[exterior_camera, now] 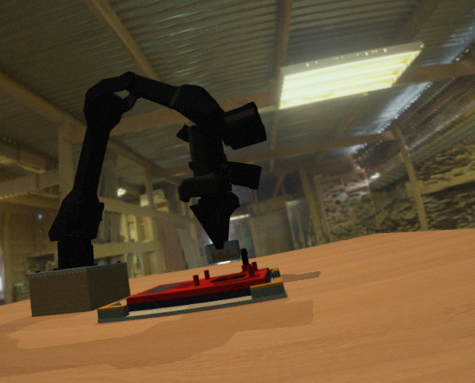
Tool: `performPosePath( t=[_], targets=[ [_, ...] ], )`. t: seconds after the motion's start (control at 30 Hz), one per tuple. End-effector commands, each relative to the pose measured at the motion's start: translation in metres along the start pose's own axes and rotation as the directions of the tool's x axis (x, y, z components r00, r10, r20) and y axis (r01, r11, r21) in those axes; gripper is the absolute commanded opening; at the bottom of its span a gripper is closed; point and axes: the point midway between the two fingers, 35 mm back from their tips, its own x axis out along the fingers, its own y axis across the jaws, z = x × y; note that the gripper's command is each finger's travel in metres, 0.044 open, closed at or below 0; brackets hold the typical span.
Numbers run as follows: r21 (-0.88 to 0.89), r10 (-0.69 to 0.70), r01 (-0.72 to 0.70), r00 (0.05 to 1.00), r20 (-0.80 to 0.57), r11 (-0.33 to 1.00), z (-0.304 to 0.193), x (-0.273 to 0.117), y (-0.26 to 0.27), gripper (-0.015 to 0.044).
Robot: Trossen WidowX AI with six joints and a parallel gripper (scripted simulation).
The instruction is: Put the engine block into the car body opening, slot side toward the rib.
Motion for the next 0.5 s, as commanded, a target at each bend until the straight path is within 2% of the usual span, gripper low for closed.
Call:
performPosePath(
  t=[0.0, 0.17, 0.37, 0.47],
  targets=[
    [0.014, 0.003, -0.003, 1.000, 0.010, 1.000, 0.003, 0.002, -0.010, 0.0000],
    [0.033, 0.002, -0.002, 1.000, 0.010, 0.999, 0.002, 0.005, -0.021, 0.0000],
    [0.028, 0.002, -0.002, 1.000, 0.010, 1.000, 0.003, 0.005, -0.019, 0.0158],
    [0.025, 0.002, -0.002, 1.000, 0.010, 1.000, 0.003, 0.005, -0.019, 0.0158]
  ],
)
